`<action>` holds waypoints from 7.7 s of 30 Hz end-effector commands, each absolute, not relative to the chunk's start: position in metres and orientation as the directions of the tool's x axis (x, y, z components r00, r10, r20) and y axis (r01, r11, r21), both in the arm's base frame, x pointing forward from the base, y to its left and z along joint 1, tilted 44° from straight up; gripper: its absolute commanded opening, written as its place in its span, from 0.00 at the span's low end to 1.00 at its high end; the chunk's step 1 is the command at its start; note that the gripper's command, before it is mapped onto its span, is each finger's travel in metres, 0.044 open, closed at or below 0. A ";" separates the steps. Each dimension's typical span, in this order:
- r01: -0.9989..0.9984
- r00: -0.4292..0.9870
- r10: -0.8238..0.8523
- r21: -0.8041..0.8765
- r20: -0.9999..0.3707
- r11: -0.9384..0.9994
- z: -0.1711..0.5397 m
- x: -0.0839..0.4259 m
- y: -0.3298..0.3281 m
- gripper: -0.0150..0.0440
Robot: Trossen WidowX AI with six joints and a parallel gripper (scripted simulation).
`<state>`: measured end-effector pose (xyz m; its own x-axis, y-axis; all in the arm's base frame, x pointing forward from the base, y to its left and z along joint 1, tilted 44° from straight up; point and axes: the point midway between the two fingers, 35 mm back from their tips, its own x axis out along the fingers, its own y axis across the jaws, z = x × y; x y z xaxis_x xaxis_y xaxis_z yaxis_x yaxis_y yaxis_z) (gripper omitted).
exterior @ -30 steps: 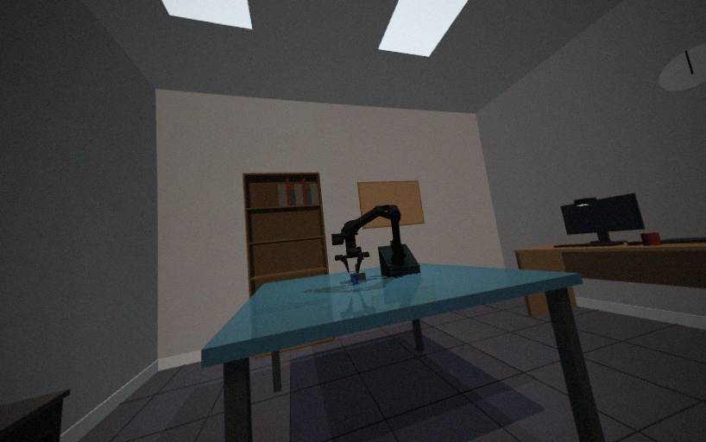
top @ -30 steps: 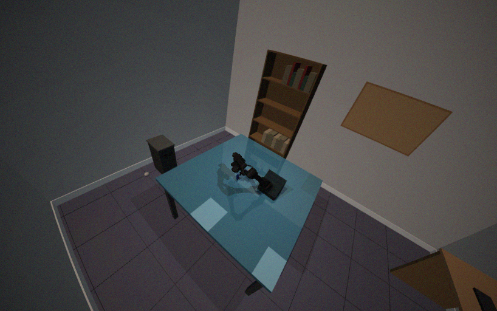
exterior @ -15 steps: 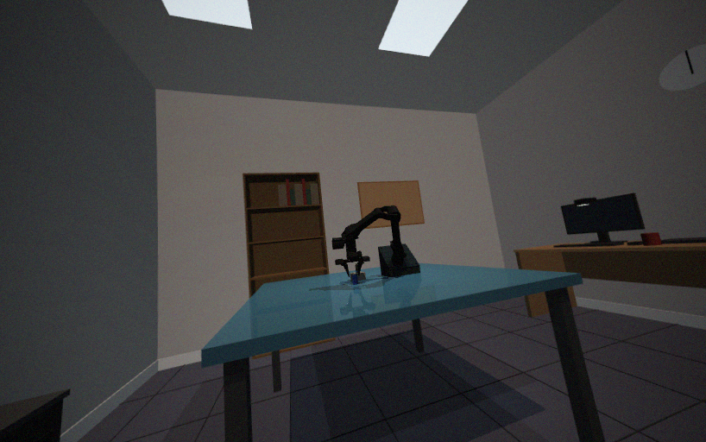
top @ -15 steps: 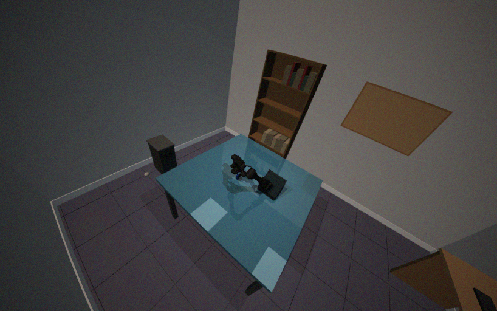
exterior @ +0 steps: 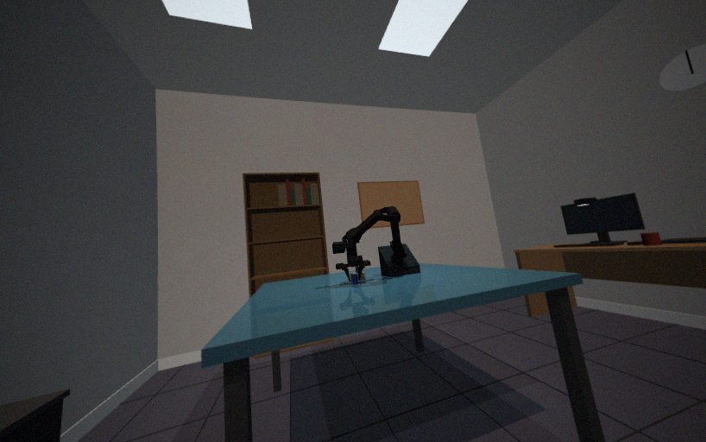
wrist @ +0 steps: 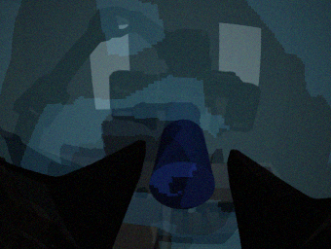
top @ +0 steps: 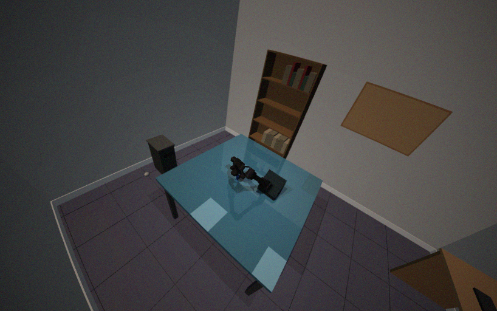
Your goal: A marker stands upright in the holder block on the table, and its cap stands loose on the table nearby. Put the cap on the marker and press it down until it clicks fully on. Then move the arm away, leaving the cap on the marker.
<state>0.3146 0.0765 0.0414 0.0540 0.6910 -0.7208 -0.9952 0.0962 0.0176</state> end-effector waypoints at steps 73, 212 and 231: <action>-0.994 0.049 0.668 0.032 -0.743 0.109 0.045 0.289 -0.043 0.25; -0.002 0.044 0.686 0.687 -0.726 0.727 0.021 0.244 -0.114 0.25; -0.002 0.045 0.686 0.687 -0.726 0.727 0.006 0.245 -0.100 0.25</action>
